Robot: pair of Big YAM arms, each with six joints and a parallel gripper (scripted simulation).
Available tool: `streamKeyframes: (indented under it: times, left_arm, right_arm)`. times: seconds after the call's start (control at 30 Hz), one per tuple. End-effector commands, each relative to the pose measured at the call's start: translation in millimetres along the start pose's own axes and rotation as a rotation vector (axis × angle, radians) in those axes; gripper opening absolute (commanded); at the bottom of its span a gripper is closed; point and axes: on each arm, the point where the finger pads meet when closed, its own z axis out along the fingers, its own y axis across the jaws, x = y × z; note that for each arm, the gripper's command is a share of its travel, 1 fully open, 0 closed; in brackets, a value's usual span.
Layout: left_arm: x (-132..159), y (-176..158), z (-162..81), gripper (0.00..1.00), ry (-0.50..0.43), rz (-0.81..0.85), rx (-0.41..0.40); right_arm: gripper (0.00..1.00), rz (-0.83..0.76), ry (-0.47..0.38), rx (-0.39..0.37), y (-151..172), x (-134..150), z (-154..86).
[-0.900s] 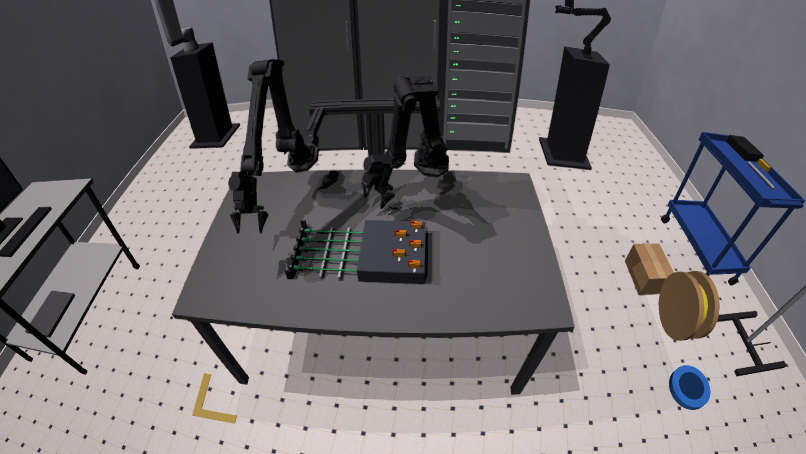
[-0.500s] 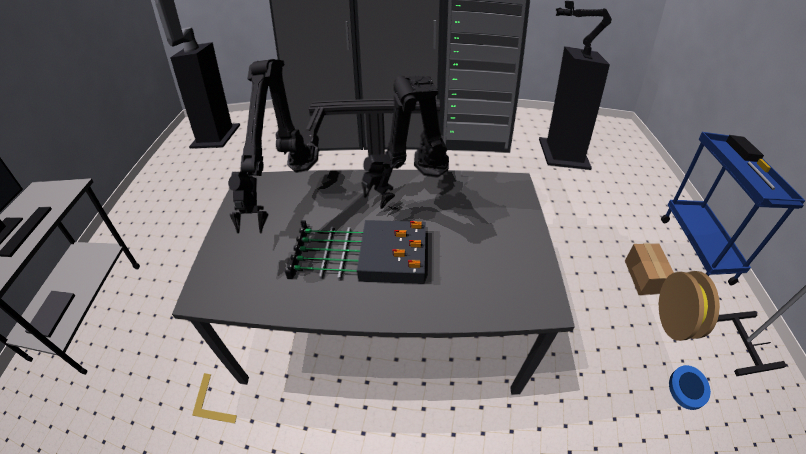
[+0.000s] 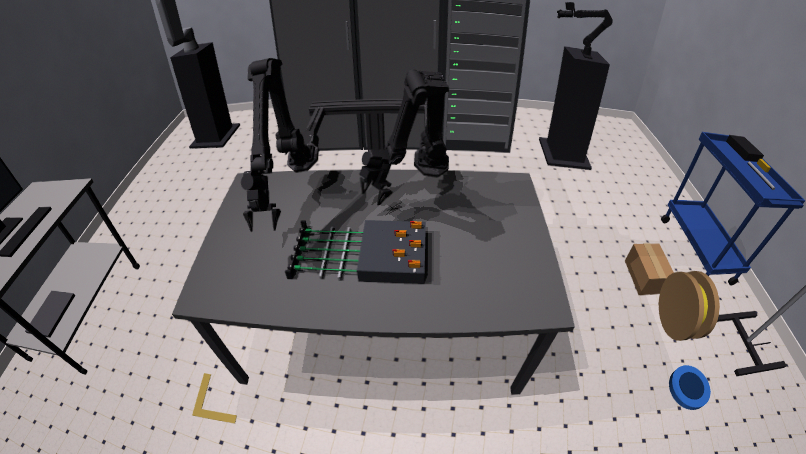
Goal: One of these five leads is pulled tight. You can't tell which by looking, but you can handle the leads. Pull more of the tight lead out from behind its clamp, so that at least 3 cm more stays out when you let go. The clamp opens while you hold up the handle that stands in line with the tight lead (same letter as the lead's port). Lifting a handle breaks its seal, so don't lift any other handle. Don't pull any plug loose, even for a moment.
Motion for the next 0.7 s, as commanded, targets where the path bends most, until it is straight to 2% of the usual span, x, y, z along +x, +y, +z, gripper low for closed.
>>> streamKeyframes:
  times: [0.0,0.13,0.2,0.23,0.37,0.47,0.5,0.67]
  left_arm:
    - [-43,-13,-22,1.00,-0.076,0.054,0.020]
    - [-93,-19,-69,1.00,-0.187,0.107,0.023]
    - [-93,-19,-69,1.00,-0.187,0.107,0.023]
    - [-104,-19,-82,1.00,-0.216,0.117,0.024]
    - [-138,-15,-135,1.00,-0.317,0.144,0.028]
    - [-155,-7,-177,1.00,-0.390,0.158,0.030]
    - [-159,-4,-189,1.00,-0.410,0.161,0.031]
    - [-170,14,-235,1.00,-0.490,0.167,0.035]
  right_arm:
    - [1.00,-0.044,0.008,-0.076,57,12,2]
    - [1.00,-0.111,0.044,-0.134,122,39,-4]
    - [1.00,-0.111,0.044,-0.134,122,39,-4]
    - [1.00,-0.123,0.031,-0.143,136,33,-4]
    - [1.00,-0.179,0.057,-0.184,184,54,-8]
    - [1.00,-0.220,0.073,-0.209,215,68,-12]
    - [1.00,-0.224,0.058,-0.215,225,60,-10]
    - [1.00,-0.264,0.071,-0.236,252,72,-13]
